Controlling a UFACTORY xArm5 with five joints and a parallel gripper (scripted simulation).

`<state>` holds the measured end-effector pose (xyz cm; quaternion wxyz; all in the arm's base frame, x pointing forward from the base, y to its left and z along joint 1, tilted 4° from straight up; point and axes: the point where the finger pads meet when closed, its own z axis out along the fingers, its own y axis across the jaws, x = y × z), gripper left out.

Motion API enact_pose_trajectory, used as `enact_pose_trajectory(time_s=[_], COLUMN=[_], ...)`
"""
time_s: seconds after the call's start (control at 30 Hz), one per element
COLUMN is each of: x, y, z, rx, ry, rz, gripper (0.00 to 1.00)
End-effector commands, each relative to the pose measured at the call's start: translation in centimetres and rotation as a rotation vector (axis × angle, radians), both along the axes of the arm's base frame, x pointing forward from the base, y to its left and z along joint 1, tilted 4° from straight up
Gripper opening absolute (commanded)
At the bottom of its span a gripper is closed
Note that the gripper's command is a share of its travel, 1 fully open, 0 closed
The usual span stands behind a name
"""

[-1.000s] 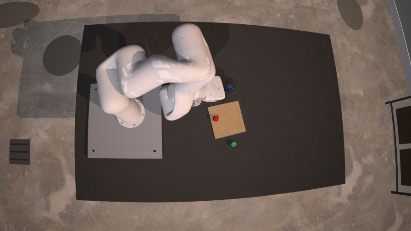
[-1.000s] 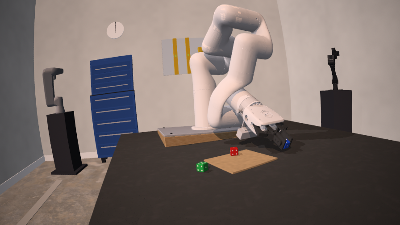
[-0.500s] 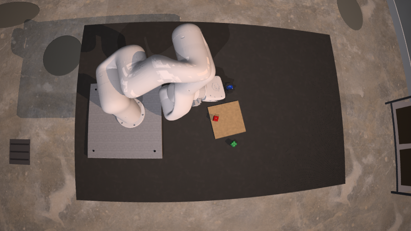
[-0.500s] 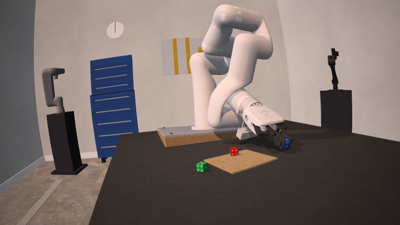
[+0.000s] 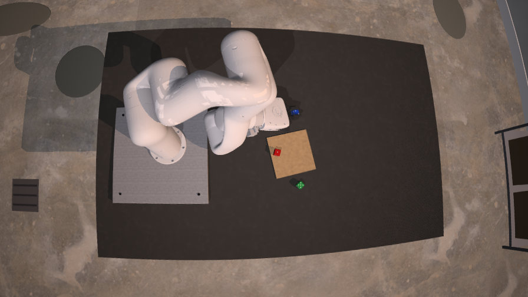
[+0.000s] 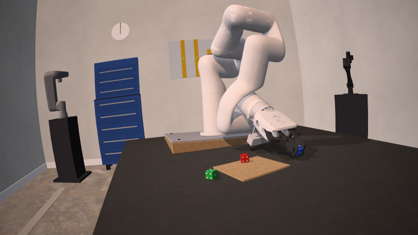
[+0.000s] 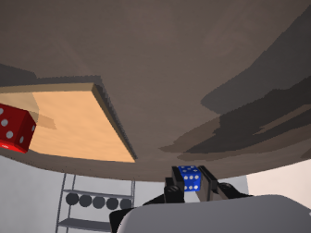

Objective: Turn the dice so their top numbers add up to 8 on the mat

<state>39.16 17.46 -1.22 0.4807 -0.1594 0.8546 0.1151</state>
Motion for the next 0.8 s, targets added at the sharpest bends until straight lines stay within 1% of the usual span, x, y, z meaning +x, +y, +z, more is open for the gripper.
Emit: enact_pose_trajectory(time_s=[0.0,0.77], x=[0.04,-0.02], y=[0.01,0.04], z=[0.07,-0.75], rx=[0.001,0.001], ry=[-0.002,-0.002], rz=[0.000,0.001], gripper=[0.15,0.15])
